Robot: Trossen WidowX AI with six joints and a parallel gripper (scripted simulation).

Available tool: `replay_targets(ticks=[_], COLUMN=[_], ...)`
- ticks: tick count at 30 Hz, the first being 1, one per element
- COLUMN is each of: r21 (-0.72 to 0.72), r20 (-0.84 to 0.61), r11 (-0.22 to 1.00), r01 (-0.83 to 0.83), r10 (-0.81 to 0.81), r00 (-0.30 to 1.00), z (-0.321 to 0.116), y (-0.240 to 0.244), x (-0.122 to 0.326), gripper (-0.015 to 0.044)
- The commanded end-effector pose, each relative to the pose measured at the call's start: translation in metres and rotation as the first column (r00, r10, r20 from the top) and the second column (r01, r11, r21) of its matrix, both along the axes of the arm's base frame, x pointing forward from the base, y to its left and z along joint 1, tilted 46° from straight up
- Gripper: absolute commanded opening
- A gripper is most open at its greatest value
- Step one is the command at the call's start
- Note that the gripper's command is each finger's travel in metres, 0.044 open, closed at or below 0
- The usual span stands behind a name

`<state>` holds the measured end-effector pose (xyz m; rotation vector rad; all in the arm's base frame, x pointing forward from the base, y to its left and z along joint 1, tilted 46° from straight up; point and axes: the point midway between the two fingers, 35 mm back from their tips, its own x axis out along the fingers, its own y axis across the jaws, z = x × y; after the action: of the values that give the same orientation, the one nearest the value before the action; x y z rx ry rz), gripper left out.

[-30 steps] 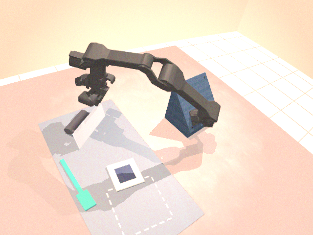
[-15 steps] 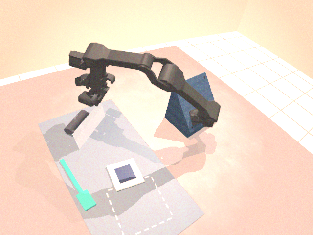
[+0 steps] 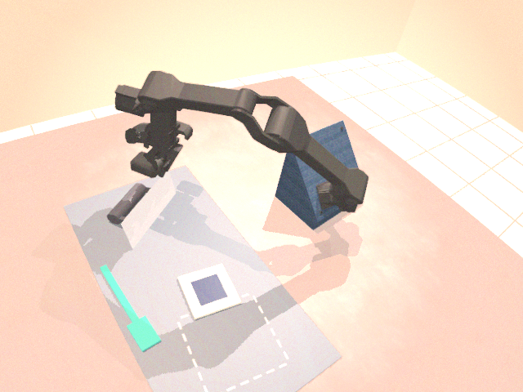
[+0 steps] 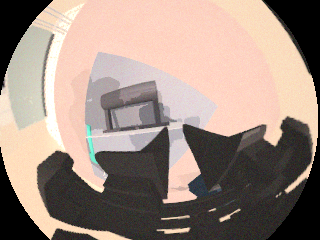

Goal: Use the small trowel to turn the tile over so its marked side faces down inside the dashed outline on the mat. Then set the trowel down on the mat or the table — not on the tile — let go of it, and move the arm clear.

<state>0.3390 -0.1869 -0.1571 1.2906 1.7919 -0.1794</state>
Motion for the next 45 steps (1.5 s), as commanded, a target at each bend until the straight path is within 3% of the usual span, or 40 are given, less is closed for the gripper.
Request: replay_targets(ticks=[1,45], r21=[0.006,0.008], r20=[-0.003,-0.005], r11=[1.0,1.0], r01=[0.001,0.001], r10=[-0.001,-0.001], r00=[1.0,1.0], z=[0.0,0.024], y=[0.002,0.025], x=[0.0,-0.023], gripper=[0.01,0.01])
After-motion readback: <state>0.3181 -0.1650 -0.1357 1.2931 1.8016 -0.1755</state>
